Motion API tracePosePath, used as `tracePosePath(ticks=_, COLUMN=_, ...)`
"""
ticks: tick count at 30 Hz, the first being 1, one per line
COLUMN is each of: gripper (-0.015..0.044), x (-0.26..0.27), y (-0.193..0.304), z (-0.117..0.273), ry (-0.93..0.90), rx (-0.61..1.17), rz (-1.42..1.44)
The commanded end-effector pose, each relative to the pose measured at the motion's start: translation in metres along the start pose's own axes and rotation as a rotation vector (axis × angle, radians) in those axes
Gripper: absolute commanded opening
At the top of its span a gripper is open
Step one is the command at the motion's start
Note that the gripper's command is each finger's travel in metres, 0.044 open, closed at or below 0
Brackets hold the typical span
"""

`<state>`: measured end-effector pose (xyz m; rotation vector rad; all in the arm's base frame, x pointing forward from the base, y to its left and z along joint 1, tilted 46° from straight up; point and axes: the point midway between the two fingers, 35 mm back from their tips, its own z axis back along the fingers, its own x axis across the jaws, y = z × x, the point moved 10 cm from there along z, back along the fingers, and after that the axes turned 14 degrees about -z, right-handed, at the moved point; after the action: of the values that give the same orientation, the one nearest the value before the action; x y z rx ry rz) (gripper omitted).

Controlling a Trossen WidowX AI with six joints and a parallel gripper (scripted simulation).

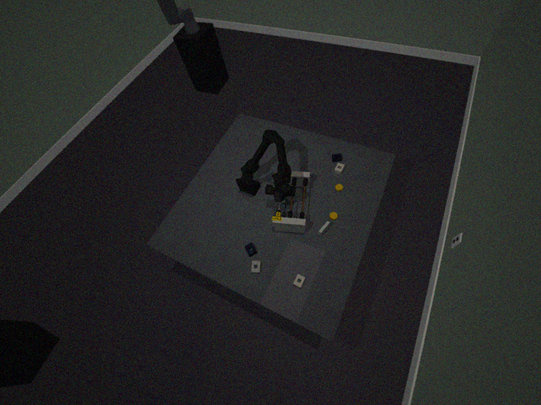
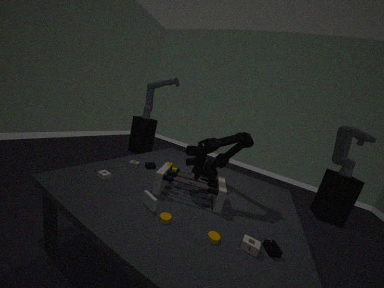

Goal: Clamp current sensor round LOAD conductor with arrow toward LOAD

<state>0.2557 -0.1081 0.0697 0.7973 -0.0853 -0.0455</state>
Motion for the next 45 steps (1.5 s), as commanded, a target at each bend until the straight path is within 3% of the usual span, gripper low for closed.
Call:
tracePosePath(ticks=1, gripper=0.0079, x=0.0, y=0.0, z=0.0, ry=0.0, rx=0.0, rz=0.0)
tracePosePath(ticks=4, gripper=0.0059, x=0.0, y=0.0, z=0.0, ry=0.0, rx=0.0, rz=0.0)
tracePosePath(ticks=7, gripper=0.0, x=-0.0001, y=0.0001, z=0.0013, ry=-0.001, rx=-0.001, rz=0.001)
tracePosePath(ticks=37, gripper=0.0, x=0.0012, y=0.0009, z=-0.0045, ry=0.003, rx=0.002, rz=-0.001)
tracePosePath(ticks=45, gripper=0.021, x=0.001, y=0.001, z=-0.0003, ry=0.003, rx=0.0, rz=-0.001)
